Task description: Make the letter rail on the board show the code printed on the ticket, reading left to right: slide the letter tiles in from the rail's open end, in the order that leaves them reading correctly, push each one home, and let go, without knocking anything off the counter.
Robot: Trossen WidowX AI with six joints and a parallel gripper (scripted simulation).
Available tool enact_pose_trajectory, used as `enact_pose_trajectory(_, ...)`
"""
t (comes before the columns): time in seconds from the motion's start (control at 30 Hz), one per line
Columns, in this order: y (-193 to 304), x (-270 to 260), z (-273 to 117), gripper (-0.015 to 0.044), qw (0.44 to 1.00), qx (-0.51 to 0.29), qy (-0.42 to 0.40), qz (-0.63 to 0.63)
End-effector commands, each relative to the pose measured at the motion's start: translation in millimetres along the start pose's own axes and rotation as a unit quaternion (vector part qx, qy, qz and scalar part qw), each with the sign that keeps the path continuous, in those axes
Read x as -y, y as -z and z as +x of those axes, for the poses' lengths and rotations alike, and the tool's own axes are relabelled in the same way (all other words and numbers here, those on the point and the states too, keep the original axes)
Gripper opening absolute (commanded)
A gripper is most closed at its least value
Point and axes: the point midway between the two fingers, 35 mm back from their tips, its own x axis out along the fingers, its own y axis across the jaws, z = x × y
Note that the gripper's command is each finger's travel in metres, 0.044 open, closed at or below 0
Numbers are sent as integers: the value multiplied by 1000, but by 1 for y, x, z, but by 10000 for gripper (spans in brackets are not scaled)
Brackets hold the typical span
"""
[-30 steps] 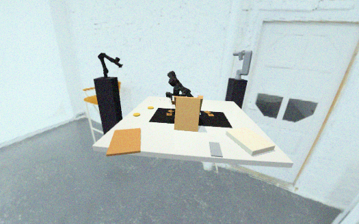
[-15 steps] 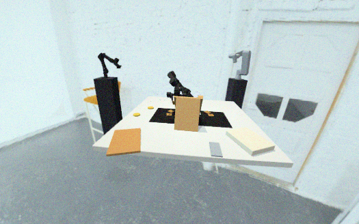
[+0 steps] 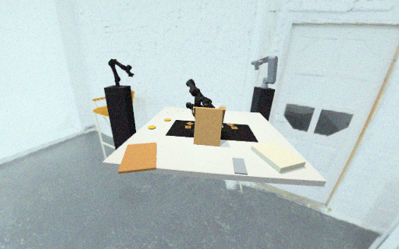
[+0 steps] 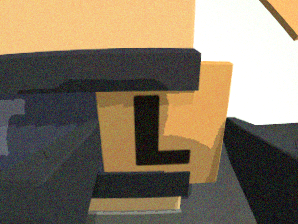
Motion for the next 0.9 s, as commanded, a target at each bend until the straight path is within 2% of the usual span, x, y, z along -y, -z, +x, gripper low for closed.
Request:
enact_pose_trajectory(0.0,0,-1,0,0,1000,-1,2,2)
enact_pose_trajectory(0.87,0,-16,0,0,1000,-1,2,2)
